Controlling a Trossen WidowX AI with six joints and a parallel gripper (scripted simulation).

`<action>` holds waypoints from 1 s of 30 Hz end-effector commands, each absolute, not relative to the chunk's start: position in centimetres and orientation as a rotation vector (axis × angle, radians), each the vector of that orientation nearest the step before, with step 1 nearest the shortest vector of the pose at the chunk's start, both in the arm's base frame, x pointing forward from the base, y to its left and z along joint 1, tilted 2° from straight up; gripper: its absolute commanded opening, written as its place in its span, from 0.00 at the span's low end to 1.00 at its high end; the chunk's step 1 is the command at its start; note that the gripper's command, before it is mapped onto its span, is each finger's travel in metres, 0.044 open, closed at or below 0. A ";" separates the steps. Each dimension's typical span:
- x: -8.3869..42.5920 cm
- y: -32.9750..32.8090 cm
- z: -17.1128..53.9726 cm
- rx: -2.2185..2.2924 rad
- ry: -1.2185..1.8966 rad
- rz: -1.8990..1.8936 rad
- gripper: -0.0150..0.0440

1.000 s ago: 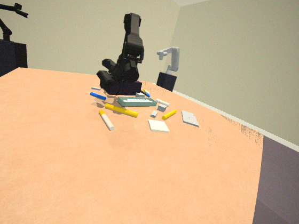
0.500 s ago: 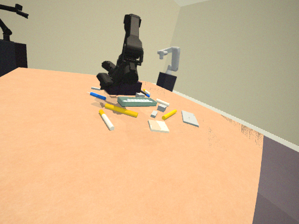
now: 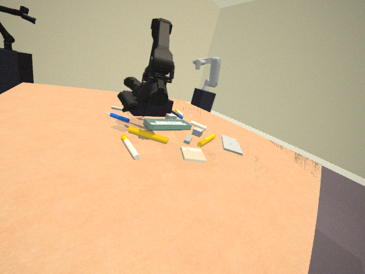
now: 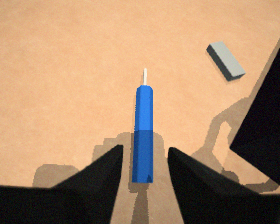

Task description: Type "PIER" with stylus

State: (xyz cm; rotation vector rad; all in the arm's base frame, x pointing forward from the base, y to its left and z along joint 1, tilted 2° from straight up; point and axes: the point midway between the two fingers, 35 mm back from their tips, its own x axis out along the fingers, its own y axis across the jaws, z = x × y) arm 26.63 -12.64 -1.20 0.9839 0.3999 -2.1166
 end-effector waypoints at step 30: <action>26.4 -12.7 -3.4 0.977 0.396 -2.121 0.51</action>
